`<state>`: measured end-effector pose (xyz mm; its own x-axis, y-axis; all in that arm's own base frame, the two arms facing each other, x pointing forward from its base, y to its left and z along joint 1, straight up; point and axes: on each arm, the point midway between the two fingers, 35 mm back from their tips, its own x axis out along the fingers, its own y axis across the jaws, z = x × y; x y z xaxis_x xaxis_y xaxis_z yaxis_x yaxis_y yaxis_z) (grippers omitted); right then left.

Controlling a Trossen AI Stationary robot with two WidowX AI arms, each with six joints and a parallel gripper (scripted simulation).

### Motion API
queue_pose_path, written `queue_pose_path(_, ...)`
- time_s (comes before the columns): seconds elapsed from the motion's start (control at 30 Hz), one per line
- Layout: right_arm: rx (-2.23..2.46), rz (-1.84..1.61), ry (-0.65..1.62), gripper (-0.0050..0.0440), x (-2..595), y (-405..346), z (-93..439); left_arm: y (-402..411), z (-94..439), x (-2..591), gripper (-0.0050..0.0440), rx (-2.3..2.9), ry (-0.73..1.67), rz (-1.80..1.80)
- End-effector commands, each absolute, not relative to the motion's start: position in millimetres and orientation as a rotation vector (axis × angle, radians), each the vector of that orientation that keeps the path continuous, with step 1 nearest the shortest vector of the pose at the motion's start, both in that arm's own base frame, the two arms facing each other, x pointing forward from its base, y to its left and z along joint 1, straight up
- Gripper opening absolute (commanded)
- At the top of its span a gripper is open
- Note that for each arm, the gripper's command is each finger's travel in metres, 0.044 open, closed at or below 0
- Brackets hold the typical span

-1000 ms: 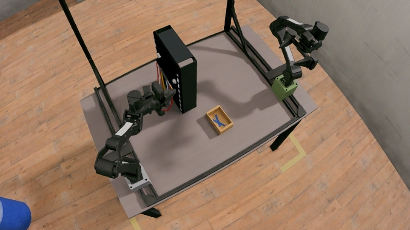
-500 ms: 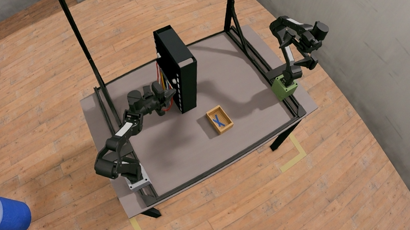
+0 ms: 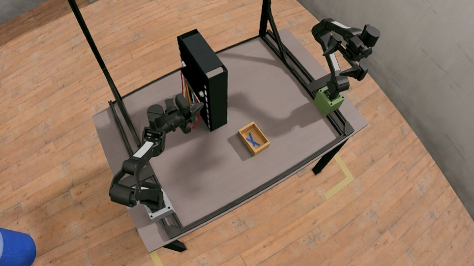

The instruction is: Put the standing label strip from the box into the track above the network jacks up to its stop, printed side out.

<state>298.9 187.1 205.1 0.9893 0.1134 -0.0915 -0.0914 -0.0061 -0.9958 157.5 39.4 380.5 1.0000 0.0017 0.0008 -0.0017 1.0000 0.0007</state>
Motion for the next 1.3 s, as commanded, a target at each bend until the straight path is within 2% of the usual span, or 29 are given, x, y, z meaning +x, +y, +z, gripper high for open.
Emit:
queue_pose_path(0.0,-1.553,0.150,-0.030,-0.0050,299.5,186.5,211.3,39.5,383.7,157.4,0.0440,0.006,-0.001,0.000)
queue_pose_path(1.27,-1.553,0.150,-0.029,-0.0050,299.2,186.0,202.4,39.5,383.7,157.4,0.0440,0.006,-0.001,0.000)
